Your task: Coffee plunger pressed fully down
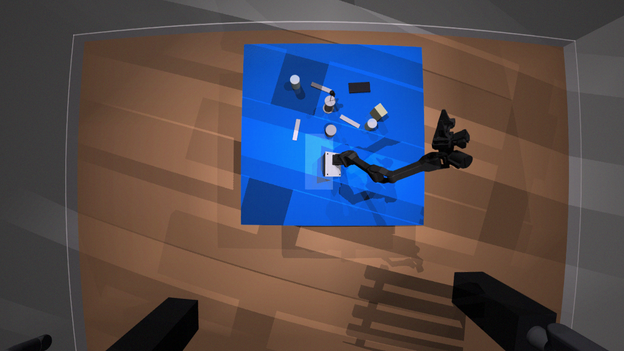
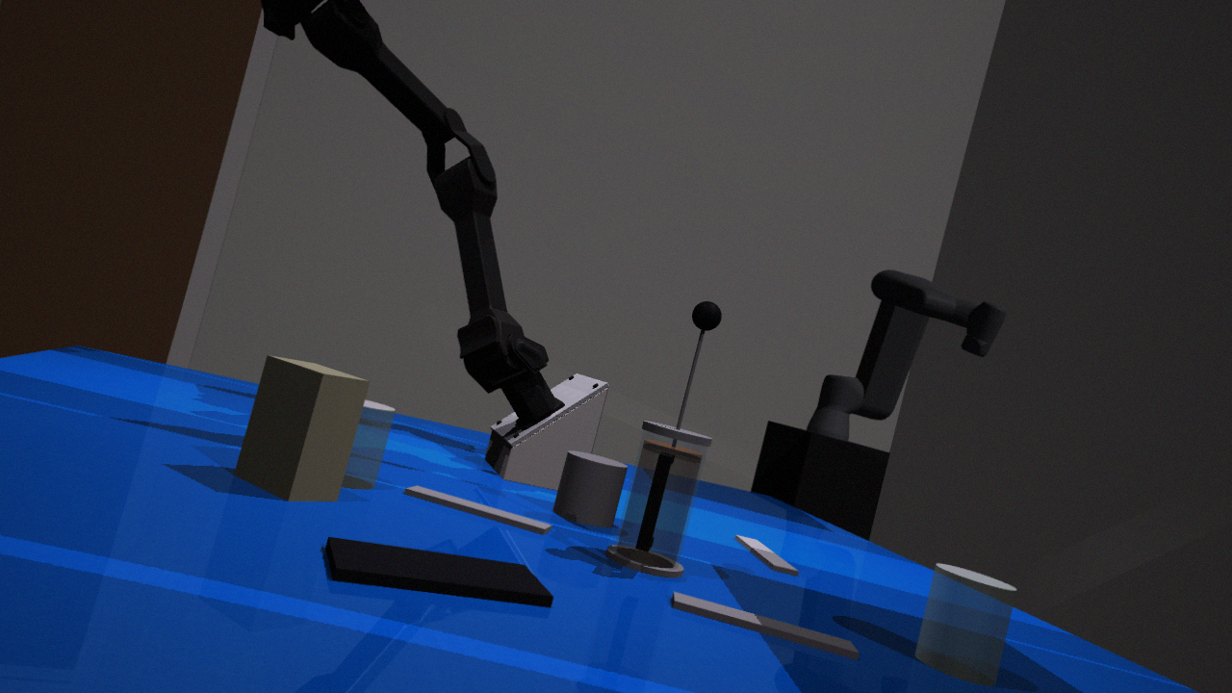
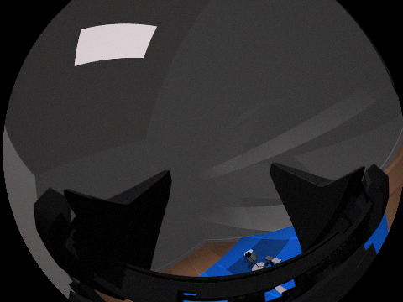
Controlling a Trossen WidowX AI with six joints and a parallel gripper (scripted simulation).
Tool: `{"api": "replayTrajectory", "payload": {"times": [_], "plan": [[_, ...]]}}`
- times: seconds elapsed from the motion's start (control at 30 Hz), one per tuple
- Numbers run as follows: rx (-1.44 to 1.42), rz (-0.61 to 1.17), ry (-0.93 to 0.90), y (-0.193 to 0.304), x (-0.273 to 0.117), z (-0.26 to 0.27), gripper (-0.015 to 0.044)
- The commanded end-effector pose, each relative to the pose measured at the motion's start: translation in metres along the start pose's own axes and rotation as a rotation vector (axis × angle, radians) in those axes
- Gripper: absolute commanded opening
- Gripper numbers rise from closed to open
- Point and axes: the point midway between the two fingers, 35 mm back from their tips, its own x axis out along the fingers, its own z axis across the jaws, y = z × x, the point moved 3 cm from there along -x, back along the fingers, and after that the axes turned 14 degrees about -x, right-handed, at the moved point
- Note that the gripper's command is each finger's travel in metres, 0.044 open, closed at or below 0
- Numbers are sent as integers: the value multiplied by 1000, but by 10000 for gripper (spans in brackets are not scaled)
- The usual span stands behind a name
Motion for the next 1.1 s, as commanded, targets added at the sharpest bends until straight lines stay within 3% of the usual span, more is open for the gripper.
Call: {"api": "replayTrajectory", "payload": {"times": [0.0, 0.23, 0.5, 0.77, 1.07], "plan": [[3, -5, 2, 0, 0, -2, 426], [108, -115, 79, 20, 12, -62, 440], [268, -121, 195, 86, 69, -130, 440], [427, 4, 251, 153, 127, -138, 440], [392, 349, 390, 274, 209, -103, 440]]}}
